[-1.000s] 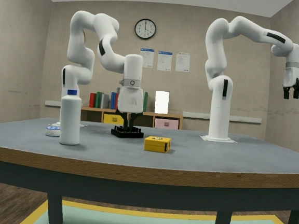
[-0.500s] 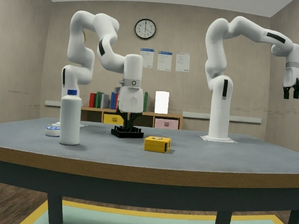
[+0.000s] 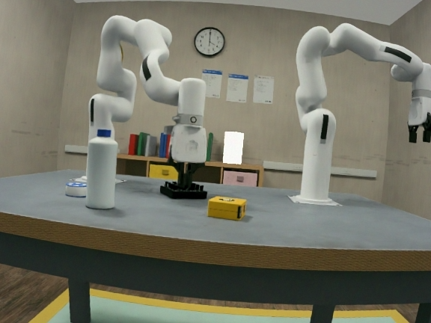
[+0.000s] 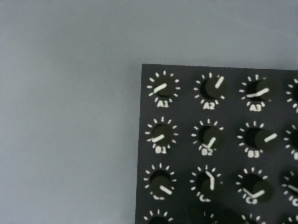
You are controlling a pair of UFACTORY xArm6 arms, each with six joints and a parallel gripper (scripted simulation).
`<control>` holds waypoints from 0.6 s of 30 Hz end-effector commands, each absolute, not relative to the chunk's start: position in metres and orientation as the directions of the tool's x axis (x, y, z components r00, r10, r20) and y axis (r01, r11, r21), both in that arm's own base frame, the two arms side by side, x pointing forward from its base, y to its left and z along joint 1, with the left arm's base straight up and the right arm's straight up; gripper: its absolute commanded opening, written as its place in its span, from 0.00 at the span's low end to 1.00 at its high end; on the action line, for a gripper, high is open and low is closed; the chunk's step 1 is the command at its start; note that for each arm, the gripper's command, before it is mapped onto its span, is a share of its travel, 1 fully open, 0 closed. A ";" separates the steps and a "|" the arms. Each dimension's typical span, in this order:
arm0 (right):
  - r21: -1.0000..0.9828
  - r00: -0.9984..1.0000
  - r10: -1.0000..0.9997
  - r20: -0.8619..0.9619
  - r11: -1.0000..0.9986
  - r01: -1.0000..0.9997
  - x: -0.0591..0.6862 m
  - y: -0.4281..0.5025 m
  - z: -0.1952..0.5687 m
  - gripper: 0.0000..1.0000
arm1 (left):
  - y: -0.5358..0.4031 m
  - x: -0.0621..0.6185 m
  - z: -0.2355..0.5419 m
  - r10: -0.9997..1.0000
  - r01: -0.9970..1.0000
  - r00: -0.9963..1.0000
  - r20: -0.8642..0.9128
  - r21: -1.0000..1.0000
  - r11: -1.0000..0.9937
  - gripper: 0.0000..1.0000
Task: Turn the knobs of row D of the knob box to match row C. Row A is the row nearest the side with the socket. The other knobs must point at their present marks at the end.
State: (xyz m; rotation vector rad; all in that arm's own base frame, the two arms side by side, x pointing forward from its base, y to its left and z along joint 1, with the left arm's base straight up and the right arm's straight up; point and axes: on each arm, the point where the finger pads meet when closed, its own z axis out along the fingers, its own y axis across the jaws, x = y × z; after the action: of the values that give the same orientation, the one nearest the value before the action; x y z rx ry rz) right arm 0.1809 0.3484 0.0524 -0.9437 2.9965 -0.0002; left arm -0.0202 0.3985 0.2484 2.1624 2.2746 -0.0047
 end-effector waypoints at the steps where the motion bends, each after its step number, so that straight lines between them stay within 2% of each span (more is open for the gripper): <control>1: 0.002 -0.819 -0.574 -0.003 0.819 -0.574 0.182 0.350 0.054 0.10 | 0.399 -0.020 0.250 0.999 0.999 -0.051 0.000 0.000 0.051 1.00; 3: 0.002 -0.819 -0.574 -0.003 0.819 -0.574 0.182 0.350 0.054 0.10 | 0.399 -0.020 0.250 0.999 0.999 -0.051 0.000 0.000 0.051 1.00; 4: 0.002 -0.819 -0.574 -0.003 0.819 -0.574 0.182 0.350 0.054 0.21 | 0.399 -0.020 0.250 0.999 0.999 -0.051 0.000 0.000 0.051 1.00; 18: 0.002 -0.819 -0.574 -0.003 0.819 -0.574 0.182 0.350 0.054 0.21 | 0.399 -0.020 0.250 0.999 0.999 -0.051 0.000 0.000 0.051 1.00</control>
State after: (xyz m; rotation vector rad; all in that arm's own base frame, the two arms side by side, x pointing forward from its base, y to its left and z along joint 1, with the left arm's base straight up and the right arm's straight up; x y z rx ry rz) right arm 0.1809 0.3484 0.0524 -0.9455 2.9960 -0.0002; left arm -0.0202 0.3985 0.2484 2.1624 2.2746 -0.0047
